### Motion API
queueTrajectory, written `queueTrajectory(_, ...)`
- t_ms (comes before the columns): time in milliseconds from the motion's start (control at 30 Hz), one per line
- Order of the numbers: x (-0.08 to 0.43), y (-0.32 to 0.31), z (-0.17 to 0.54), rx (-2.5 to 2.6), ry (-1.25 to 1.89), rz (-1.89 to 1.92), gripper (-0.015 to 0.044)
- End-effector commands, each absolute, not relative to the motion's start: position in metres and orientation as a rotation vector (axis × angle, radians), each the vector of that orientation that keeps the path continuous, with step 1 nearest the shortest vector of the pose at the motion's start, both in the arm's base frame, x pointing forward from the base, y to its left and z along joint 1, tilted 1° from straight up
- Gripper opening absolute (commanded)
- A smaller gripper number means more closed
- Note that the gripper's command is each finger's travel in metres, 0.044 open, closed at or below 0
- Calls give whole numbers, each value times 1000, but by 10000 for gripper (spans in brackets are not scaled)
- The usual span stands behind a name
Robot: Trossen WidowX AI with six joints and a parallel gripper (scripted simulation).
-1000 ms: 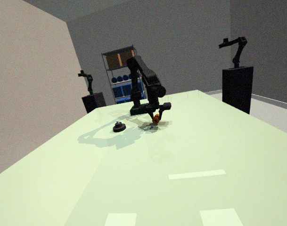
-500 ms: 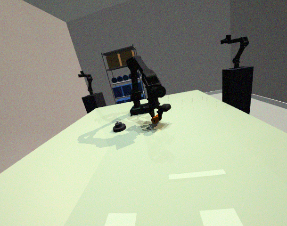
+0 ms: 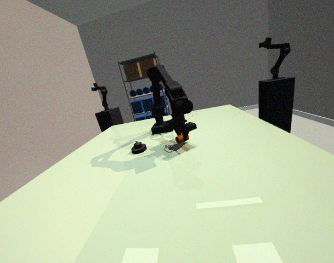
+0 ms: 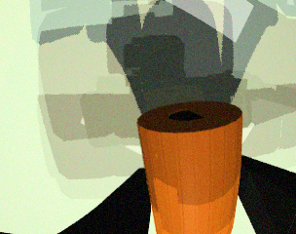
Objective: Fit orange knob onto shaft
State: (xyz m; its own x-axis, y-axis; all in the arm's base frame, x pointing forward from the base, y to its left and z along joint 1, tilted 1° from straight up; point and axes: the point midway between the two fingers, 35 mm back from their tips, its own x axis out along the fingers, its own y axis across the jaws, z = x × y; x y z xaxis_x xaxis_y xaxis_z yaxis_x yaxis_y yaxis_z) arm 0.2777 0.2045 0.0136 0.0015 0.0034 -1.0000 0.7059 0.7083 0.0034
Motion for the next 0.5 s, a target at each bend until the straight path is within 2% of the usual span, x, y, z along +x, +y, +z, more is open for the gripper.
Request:
queueTrajectory(0, 279, 206, 15, 704, 1458, -687, 179)
queueTrajectory(467, 279, 206, 15, 972, 1351, -955, 179)
